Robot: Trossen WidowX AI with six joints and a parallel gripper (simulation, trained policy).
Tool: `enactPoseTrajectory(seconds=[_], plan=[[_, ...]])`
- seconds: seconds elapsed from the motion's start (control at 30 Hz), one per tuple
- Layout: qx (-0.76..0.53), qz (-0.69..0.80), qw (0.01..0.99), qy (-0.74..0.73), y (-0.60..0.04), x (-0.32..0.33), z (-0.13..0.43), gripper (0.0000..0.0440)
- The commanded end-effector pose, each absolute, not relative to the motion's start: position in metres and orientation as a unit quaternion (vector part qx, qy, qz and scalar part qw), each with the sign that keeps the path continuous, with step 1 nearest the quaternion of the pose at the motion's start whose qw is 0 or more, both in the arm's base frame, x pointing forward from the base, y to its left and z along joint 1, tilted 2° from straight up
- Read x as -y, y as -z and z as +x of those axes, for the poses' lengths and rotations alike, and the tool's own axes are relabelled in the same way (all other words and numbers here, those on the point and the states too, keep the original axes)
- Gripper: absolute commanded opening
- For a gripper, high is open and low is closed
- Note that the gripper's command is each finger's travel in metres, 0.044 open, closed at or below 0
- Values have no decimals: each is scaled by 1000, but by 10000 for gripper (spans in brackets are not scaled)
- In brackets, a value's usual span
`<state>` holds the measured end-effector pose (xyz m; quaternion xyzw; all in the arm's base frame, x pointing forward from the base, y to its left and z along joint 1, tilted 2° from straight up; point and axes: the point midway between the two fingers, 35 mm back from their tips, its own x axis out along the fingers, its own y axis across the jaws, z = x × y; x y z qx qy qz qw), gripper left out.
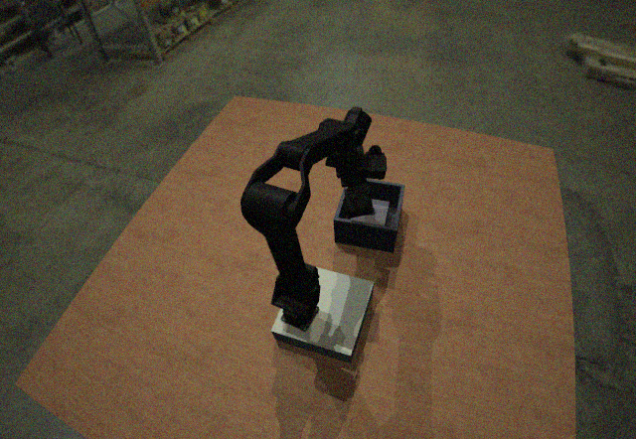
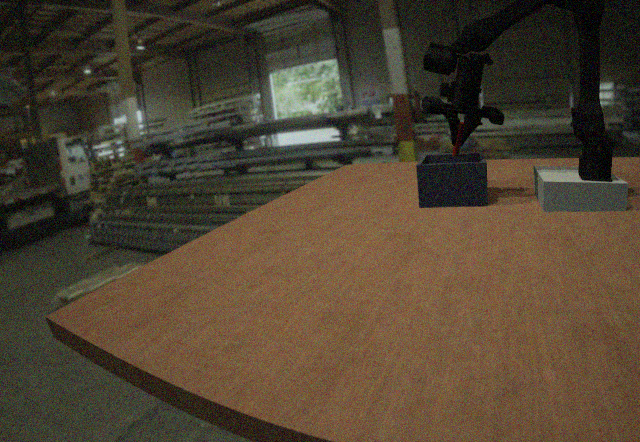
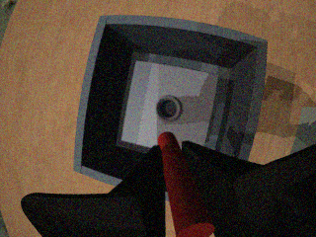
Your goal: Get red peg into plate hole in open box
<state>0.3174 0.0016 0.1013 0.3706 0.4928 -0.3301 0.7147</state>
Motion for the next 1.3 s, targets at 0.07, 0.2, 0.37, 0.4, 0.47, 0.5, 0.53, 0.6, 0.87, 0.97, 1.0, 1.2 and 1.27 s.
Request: enactPoseTrajectory(seconds=[0.07, 0.2, 0.37, 0.4, 0.47, 0.5, 0.53, 0.6, 0.87, 0.97, 1.0, 1.2, 1.27], plan=[[-496, 379, 706, 336, -93, 10, 328, 12], [-503, 381, 697, 339, -84, 14, 332, 15], [-515, 378, 688, 344, -68, 18, 335, 17], [-517, 377, 687, 345, -64, 18, 335, 25], [-523, 372, 684, 346, -58, 20, 336, 63], [-525, 370, 684, 346, -55, 21, 337, 88], [-528, 367, 683, 346, -53, 22, 337, 114], [-535, 359, 681, 347, -48, 23, 337, 150], [-534, 350, 687, 346, -49, 33, 358, 289], [-532, 346, 692, 345, -51, 38, 367, 348], [-531, 345, 693, 345, -52, 40, 370, 367], [-517, 341, 705, 345, -56, 53, 388, 440], [-509, 342, 710, 347, -59, 59, 393, 440]])
